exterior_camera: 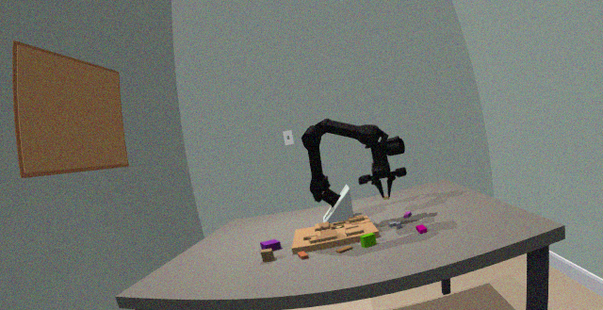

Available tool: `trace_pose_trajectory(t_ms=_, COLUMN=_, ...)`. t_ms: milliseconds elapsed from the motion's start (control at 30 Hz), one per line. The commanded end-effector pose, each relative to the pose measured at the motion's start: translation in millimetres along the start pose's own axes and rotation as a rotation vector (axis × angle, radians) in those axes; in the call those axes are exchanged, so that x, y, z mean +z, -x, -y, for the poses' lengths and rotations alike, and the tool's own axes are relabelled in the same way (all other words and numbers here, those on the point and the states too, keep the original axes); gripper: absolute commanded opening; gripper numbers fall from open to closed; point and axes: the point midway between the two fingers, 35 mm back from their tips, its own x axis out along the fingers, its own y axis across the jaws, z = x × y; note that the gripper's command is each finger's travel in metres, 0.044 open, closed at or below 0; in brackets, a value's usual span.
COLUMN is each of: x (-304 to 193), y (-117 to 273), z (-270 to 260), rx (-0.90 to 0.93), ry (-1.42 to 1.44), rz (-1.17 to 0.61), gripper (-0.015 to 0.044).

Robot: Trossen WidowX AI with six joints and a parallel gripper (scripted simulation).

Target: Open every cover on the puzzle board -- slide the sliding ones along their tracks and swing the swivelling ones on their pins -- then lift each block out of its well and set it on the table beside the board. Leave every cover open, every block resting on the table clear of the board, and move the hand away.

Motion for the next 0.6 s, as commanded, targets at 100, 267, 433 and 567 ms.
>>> trace_pose_trajectory(t_ms=100, x=0.2, y=-15.6, z=0.2, rx=-0.01, ry=0.007, rz=-0.002, gripper=0.008)
trace_pose_trajectory(t_ms=267, x=0.6, y=-23.9, z=-0.1, rx=-0.009, ry=0.006, rz=-0.002, gripper=0.008)
trace_pose_trajectory(t_ms=433, x=0.8, y=-32.1, z=-0.2, rx=-0.01, ry=0.006, rz=-0.001, gripper=0.008)
trace_pose_trajectory(t_ms=567, x=0.9, y=-38.8, z=-0.1, rx=-0.01, ry=0.006, rz=-0.001, gripper=0.008)
